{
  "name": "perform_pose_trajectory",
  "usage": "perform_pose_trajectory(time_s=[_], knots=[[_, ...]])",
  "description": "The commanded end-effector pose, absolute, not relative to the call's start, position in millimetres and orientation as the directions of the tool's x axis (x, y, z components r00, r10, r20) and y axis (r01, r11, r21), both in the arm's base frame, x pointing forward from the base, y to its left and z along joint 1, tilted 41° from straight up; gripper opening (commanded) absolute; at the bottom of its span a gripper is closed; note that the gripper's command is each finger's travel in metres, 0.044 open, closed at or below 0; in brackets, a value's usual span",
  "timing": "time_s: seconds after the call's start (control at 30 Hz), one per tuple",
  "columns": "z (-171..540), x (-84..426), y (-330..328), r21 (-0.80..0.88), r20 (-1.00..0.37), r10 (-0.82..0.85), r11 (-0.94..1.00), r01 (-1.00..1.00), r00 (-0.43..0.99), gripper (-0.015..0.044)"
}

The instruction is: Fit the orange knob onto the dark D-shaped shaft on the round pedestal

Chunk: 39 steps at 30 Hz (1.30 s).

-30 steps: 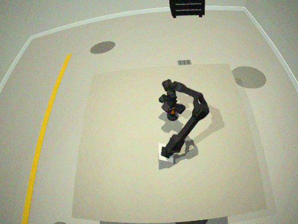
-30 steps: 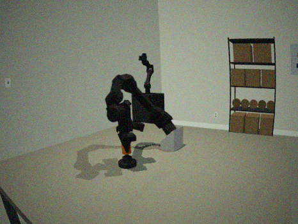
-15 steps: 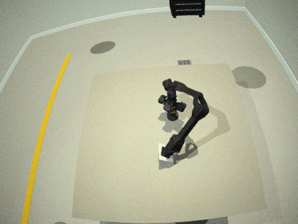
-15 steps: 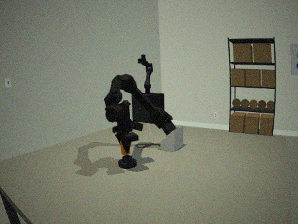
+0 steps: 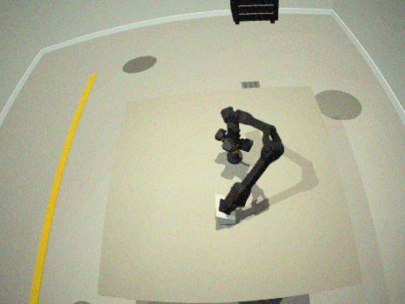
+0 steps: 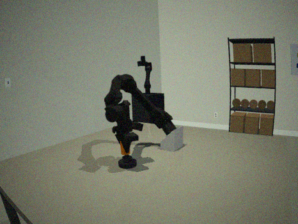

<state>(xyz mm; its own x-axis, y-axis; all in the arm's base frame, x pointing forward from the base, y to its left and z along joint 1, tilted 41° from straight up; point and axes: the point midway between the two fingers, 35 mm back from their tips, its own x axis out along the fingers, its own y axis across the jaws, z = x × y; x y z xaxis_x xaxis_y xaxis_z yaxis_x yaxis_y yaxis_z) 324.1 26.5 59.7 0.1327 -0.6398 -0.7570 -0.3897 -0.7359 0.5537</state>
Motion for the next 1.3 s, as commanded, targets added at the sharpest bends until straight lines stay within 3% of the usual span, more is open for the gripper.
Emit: perform_pose_trajectory(time_s=[0.0, 0.33, 1.27], knots=[[62.4, 325.1, 29.1, 0.550, -0.757, -0.639, -0.737, -0.392, 0.139, 0.0000], [63.7, 320.3, 30.0, 0.612, -0.757, -0.639, -0.767, -0.194, 0.139, 0.0000], [56.6, 318.1, 24.5, 0.611, -0.757, -0.639, -0.767, -0.197, 0.139, 0.0000]])
